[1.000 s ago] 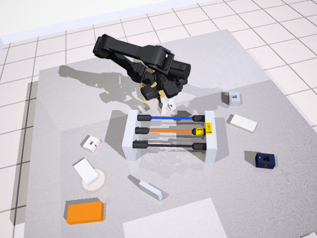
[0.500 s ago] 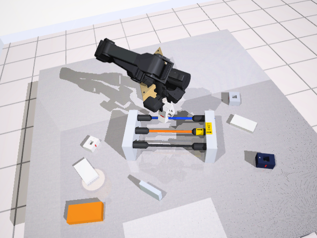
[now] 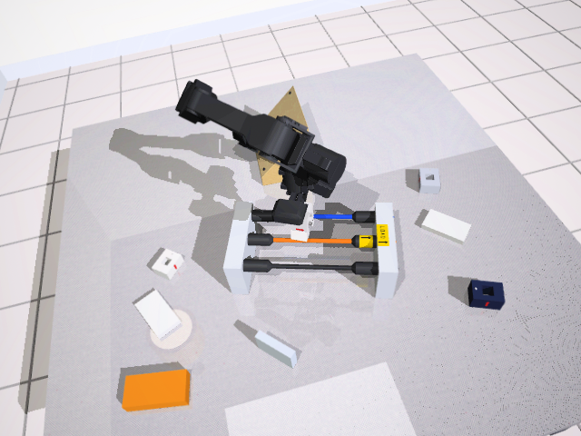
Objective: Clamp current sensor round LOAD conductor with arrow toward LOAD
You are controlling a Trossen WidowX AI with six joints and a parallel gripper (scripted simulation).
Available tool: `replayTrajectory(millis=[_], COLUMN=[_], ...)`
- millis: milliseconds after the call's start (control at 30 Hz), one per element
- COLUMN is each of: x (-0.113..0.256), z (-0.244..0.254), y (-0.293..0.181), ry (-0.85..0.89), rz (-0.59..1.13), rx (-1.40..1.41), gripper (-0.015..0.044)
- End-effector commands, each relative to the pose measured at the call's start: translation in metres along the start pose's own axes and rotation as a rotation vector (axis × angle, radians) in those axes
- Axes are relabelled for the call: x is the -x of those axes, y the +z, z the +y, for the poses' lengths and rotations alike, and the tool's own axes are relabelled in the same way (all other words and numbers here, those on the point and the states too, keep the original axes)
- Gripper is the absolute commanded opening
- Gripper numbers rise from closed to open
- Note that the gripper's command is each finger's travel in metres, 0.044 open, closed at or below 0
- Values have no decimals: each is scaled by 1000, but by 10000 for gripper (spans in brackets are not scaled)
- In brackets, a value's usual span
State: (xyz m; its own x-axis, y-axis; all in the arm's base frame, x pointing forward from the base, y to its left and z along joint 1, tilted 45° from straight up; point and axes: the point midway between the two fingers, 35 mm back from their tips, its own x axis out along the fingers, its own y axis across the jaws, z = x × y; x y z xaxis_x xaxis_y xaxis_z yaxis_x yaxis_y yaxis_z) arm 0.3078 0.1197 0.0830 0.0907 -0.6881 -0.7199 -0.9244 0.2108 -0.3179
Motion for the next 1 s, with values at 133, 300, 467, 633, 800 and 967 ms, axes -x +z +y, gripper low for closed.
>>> replayTrajectory(millis=[133, 300, 467, 633, 800, 967], x=[-5, -9, -17, -25, -33, -42], z=[-17, -17, -18, -18, -18, -18], y=[0, 0, 0, 0, 0, 0], ry=[-4, -4, -4, -4, -4, -5], rz=[12, 12, 11, 11, 11, 12], rx=[176, 176, 176, 176, 176, 176], gripper=[0, 0, 0, 0, 0, 0])
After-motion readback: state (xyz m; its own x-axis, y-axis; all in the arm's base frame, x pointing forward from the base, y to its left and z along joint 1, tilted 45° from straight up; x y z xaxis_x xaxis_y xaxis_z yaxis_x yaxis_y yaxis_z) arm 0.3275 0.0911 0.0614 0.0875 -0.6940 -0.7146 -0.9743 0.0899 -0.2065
